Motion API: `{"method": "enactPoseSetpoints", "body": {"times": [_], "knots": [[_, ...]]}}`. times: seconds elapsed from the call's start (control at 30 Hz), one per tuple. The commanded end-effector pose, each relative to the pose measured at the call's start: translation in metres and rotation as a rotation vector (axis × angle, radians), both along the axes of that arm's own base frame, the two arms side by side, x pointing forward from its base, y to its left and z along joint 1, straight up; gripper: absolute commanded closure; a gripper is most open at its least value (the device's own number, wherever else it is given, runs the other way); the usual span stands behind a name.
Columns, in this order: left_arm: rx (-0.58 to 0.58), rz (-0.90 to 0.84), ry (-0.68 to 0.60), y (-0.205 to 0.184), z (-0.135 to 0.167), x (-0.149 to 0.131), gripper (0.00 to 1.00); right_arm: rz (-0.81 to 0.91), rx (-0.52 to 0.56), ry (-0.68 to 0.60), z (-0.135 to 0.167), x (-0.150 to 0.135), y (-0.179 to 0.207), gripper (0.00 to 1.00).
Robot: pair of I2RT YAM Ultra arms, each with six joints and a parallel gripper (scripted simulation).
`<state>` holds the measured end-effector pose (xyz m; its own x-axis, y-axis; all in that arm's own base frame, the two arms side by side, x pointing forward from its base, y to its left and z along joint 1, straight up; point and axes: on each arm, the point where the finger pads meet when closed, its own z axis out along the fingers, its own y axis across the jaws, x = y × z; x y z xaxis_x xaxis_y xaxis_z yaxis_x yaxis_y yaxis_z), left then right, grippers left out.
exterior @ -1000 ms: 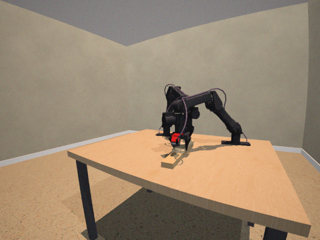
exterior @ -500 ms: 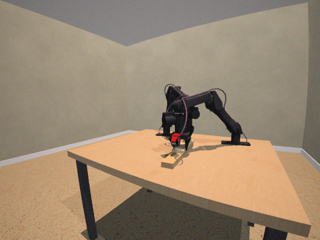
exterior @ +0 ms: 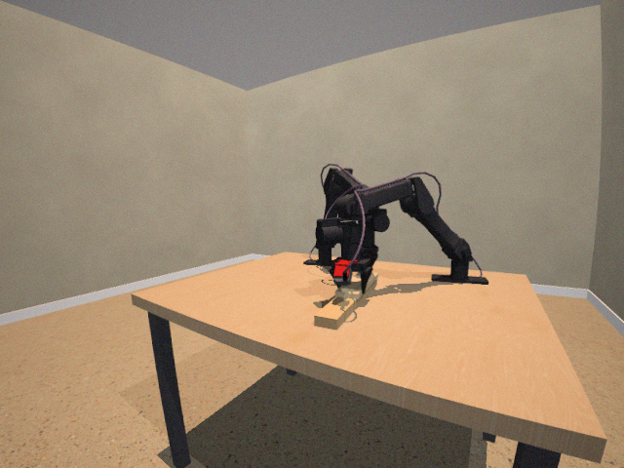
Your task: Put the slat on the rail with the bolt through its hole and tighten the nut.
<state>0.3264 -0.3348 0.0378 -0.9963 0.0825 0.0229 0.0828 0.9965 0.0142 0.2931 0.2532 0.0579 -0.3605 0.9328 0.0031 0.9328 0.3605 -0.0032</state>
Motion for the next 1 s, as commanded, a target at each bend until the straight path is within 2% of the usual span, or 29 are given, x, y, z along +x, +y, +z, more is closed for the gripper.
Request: {"method": "enactPoseSetpoints", "body": {"times": [0.0,0.13,0.27,0.33,0.37,0.83,0.9,0.93,0.97], "knots": [[-0.011,0.000,-0.011,-0.0014,0.0056,0.0014,0.28,0.054,0.008,-0.010,0.0041,0.0014,0.0012,0.66],[-0.011,0.000,-0.011,-0.0014,0.0056,0.0014,0.28,0.369,0.008,-0.012,0.0046,0.0014,0.0011,0.66],[-0.011,0.000,-0.011,-0.0014,0.0056,0.0014,0.28,0.553,0.007,-0.013,0.0051,0.0013,0.0011,0.66],[-0.011,0.000,-0.011,-0.0014,0.0056,0.0014,0.28,0.553,0.007,-0.013,0.0051,0.0013,0.0011,0.66],[-0.011,0.000,-0.011,-0.0014,0.0056,0.0014,0.28,0.671,0.007,-0.014,0.0053,0.0013,0.0011,0.66],[-0.011,0.000,-0.011,-0.0014,0.0056,0.0014,0.28,1.317,0.005,-0.017,0.0065,0.0012,0.0010,0.66],[-0.011,0.000,-0.011,-0.0014,0.0056,0.0014,0.28,1.317,0.005,-0.017,0.0065,0.0012,0.0010,0.66],[-0.011,0.000,-0.011,-0.0014,0.0056,0.0014,0.28,1.434,0.004,-0.017,0.0066,0.0012,0.0010,0.66],[-0.011,0.000,-0.011,-0.0014,0.0056,0.0014,0.28,1.477,0.004,-0.017,0.0067,0.0012,0.0010,0.66]]}}
